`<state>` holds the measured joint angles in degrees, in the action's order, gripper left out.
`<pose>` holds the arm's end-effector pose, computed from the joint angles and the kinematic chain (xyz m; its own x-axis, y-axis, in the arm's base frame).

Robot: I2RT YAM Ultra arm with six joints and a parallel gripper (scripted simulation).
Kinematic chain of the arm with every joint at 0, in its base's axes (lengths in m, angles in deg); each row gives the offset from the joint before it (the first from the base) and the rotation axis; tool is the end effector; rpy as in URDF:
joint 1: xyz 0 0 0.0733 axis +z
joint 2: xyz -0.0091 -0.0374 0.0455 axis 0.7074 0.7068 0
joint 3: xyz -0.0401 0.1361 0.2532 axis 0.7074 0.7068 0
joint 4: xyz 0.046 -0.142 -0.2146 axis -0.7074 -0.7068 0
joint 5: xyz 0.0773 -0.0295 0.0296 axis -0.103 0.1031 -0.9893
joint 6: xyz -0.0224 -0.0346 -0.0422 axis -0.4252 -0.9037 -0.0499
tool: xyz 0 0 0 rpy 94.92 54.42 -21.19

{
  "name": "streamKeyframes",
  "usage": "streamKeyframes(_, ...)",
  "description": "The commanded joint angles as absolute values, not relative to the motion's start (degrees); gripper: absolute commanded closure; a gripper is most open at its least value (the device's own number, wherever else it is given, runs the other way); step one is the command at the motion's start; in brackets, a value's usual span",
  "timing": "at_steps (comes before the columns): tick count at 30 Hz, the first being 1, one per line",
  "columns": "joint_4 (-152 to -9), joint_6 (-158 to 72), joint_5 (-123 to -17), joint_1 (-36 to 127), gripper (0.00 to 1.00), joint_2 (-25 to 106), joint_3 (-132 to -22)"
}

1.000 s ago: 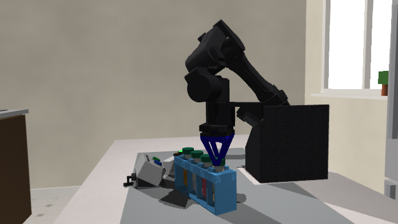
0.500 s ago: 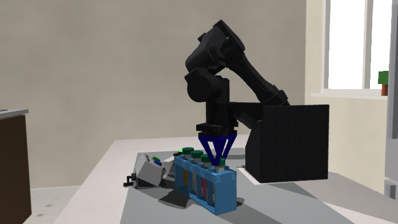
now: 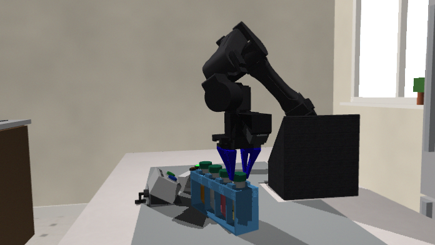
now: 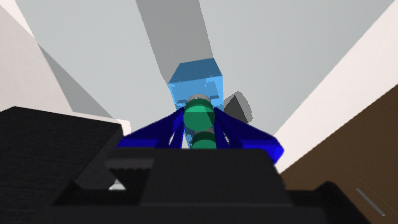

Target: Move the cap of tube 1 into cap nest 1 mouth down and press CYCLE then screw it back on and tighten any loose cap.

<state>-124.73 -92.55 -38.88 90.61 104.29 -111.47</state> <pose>0.2894 0.2651 -0.1059 0.2531 -0.6677 0.7001 -0.9673 -0.1876 0.1708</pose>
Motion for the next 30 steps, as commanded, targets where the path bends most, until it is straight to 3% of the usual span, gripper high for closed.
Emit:
streamKeyframes(1,-124.63,-80.16,-38.89,90.93,1.0,103.87,-111.68)
streamKeyframes(30,-124.47,-5.73,-38.84,90.87,1.0,103.9,-111.58)
